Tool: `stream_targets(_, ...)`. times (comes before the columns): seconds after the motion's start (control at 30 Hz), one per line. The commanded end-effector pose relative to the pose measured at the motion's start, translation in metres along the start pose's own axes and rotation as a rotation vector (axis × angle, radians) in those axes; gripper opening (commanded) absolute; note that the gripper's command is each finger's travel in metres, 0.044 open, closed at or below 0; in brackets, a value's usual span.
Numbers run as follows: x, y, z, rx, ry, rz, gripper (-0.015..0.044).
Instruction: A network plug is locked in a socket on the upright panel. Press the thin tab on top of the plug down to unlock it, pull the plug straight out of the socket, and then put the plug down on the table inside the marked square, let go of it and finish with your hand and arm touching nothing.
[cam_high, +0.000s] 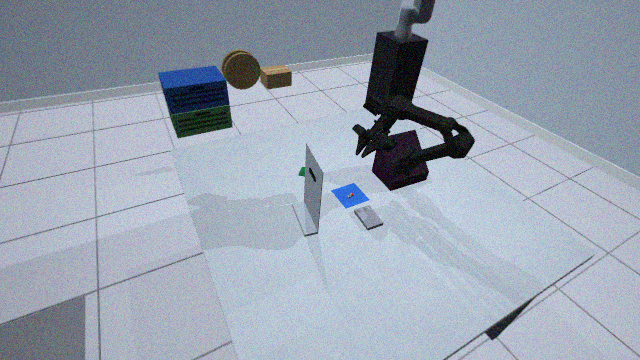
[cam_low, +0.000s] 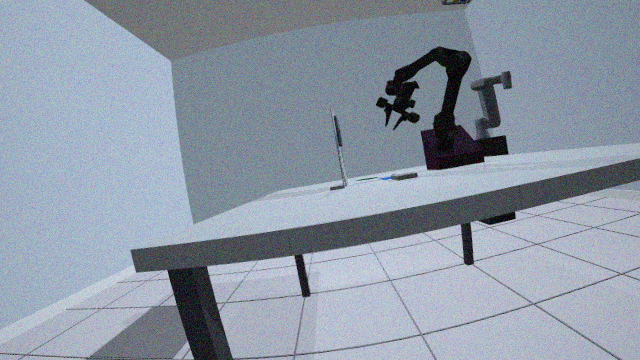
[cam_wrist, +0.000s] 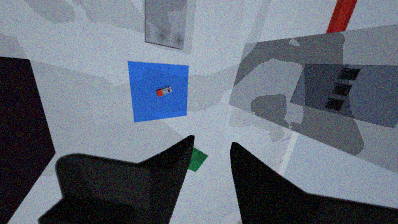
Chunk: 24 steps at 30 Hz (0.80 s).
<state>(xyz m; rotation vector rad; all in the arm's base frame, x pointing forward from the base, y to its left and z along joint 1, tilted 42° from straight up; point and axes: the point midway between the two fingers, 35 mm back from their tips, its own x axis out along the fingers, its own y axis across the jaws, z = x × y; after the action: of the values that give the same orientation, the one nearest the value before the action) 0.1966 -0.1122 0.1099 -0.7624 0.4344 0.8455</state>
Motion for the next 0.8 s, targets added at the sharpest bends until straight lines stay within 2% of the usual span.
stream_targets(0.0, -0.009, -0.005, -0.001, -0.001, 0.003, 0.001, 0.0156)
stream_targets(0.2, -0.021, -0.011, 0.0, -0.005, 0.0, -0.001, 0.0156)
stream_targets(0.57, -0.021, -0.011, 0.0, -0.005, 0.0, -0.001, 0.044)
stream_targets(0.77, -0.021, -0.011, 0.0, -0.005, 0.0, -0.001, 0.044)
